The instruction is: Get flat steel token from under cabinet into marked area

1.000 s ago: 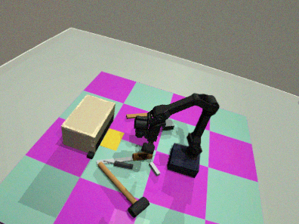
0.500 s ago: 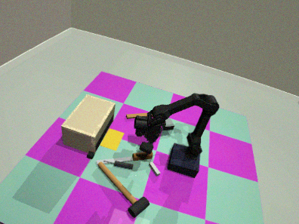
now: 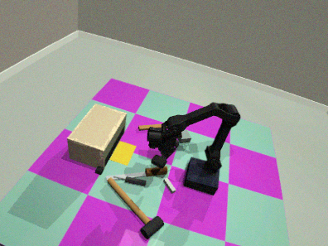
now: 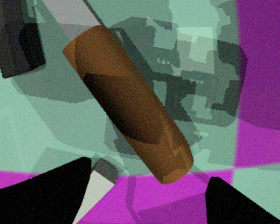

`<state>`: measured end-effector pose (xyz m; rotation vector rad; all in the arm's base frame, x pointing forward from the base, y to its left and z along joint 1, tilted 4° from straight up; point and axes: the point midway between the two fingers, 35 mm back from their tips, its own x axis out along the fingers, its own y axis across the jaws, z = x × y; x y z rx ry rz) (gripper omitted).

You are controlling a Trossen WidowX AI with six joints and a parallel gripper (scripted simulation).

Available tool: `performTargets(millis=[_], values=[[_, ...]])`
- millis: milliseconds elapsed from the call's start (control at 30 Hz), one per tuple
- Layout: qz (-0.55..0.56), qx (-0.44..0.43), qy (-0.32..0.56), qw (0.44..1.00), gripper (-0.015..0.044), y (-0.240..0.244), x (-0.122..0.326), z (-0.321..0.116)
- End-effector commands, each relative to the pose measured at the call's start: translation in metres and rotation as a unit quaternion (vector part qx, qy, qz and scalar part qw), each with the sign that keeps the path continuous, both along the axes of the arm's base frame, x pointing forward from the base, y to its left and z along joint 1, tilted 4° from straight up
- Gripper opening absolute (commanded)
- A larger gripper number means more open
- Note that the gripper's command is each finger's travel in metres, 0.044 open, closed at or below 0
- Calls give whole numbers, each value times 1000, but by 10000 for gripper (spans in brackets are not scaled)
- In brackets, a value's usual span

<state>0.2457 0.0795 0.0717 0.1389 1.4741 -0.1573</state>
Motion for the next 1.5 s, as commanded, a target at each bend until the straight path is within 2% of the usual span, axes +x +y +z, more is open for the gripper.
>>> performTargets(millis=[0,1467], values=[[-21,3,1,1000,270,0,0,0],[-194,18,-2,981,270,0,0,0]])
